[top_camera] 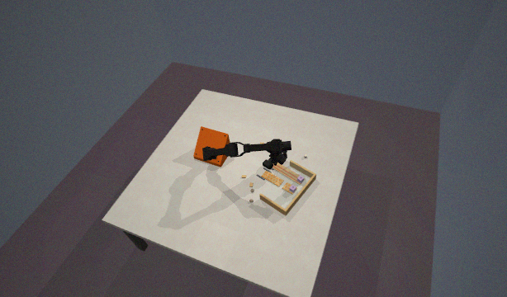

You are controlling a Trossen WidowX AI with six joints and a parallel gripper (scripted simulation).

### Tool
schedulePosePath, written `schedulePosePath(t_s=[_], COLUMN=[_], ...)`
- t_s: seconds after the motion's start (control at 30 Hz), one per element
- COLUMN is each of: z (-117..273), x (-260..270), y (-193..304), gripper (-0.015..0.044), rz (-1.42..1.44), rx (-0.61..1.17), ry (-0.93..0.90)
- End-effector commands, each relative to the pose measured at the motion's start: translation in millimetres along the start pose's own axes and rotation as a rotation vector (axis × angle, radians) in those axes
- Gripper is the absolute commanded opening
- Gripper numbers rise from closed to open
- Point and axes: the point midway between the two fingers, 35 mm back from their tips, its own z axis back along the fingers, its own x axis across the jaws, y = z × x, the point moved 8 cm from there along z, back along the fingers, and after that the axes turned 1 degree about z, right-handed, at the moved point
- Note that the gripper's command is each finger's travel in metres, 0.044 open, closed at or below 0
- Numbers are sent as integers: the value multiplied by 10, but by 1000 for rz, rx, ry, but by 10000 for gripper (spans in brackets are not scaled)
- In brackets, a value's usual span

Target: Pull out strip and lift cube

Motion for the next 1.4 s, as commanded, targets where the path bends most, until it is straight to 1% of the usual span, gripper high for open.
schedulePosePath(t_s=[0.0, 1.37], z=[-40, -62], x=[-1, 12], y=[10, 641], gripper=[0, 0], rz=[1, 3], rx=[-1, 2], ry=[7, 7])
